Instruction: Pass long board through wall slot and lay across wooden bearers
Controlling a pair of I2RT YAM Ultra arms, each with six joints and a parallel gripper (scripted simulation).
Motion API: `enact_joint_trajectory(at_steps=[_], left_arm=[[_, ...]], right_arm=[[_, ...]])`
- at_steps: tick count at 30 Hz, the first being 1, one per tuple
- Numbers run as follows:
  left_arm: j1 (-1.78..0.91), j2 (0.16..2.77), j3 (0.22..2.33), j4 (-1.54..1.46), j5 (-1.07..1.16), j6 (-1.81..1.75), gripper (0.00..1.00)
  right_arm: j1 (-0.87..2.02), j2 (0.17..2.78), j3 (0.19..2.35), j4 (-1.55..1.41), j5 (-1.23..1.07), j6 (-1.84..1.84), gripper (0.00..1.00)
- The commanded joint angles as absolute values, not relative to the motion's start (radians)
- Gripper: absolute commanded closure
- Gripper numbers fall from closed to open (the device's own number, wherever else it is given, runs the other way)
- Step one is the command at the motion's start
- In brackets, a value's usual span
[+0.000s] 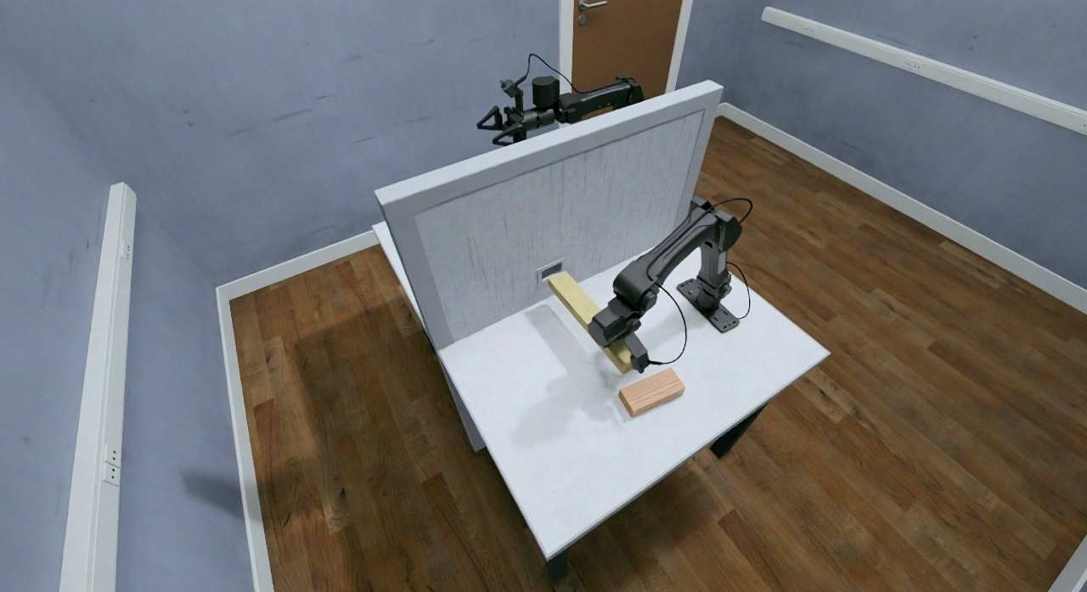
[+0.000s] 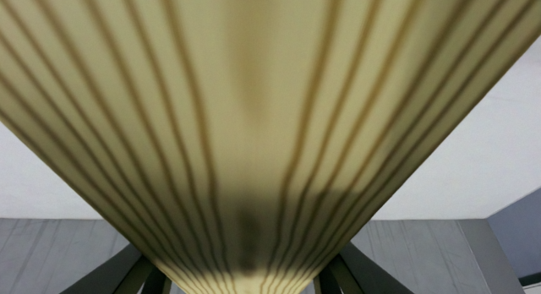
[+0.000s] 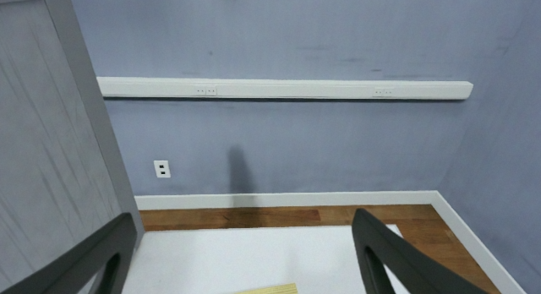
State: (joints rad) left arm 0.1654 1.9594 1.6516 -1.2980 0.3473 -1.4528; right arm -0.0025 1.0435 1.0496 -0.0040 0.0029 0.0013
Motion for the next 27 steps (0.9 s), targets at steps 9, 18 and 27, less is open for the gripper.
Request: enact_joint_trajectory(at_steps=[9,18,27], left_arm=[[0.136,1.908,1.654,-1.286,0.382,-1.483,1.0],[0.119,1.905,1.659,-1.3,0.382,-1.496,1.0],[0.104,1.9,1.671,-1.271,0.385,-1.514,1.0]], right_arm=[[0.009,1.033,1.052,-0.019,-0.001,0.001,0.0],[0.009,1.033,1.052,-0.019,-0.001,0.001,0.0],[0.009,1.033,1.052,-0.019,-0.001,0.001,0.0]])
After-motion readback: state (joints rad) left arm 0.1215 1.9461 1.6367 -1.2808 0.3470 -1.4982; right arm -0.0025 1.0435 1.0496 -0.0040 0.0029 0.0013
